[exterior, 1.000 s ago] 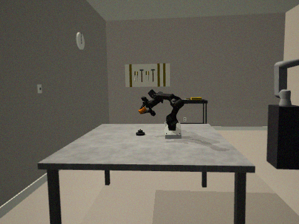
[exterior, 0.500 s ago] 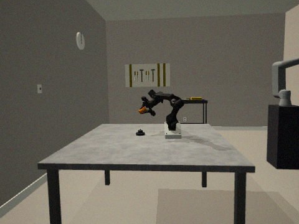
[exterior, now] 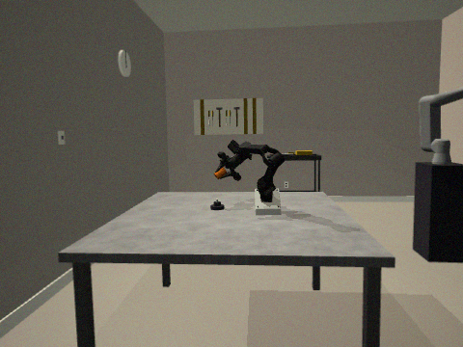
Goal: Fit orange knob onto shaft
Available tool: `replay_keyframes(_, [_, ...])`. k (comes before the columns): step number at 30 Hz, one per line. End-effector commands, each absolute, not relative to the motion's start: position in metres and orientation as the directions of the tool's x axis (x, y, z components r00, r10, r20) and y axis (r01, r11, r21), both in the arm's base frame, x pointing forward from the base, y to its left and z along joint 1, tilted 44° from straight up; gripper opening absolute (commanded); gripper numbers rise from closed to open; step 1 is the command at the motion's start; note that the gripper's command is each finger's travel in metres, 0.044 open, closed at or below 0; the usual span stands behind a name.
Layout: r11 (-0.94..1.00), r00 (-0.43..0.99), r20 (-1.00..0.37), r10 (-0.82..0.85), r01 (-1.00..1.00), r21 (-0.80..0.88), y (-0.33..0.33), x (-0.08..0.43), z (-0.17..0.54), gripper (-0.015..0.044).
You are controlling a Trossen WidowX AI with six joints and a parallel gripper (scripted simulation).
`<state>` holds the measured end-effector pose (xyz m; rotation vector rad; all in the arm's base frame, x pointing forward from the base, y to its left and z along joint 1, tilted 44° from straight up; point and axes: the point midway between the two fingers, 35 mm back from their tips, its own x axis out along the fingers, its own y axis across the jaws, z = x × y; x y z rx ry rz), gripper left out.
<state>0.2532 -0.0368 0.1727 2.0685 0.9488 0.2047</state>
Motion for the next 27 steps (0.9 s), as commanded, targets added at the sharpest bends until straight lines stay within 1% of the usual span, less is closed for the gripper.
replay_keyframes(1, [-0.317,0.667,-0.229,0.709,0.592,0.741,-0.034,0.257,0.171,0.0000])
replay_keyframes(7, [-0.199,0.563,-0.344,0.752,0.690,0.695,-0.022,0.260,0.163,0.0000])
replay_keyframes(14, [-0.035,0.404,-0.477,0.780,0.791,0.611,-0.008,0.263,0.154,0.0000])
replay_keyframes(20, [0.106,0.256,-0.577,0.776,0.848,0.519,0.004,0.266,0.146,0.0000])
replay_keyframes(27, [0.247,0.097,-0.661,0.744,0.880,0.407,0.017,0.270,0.137,0.0000])
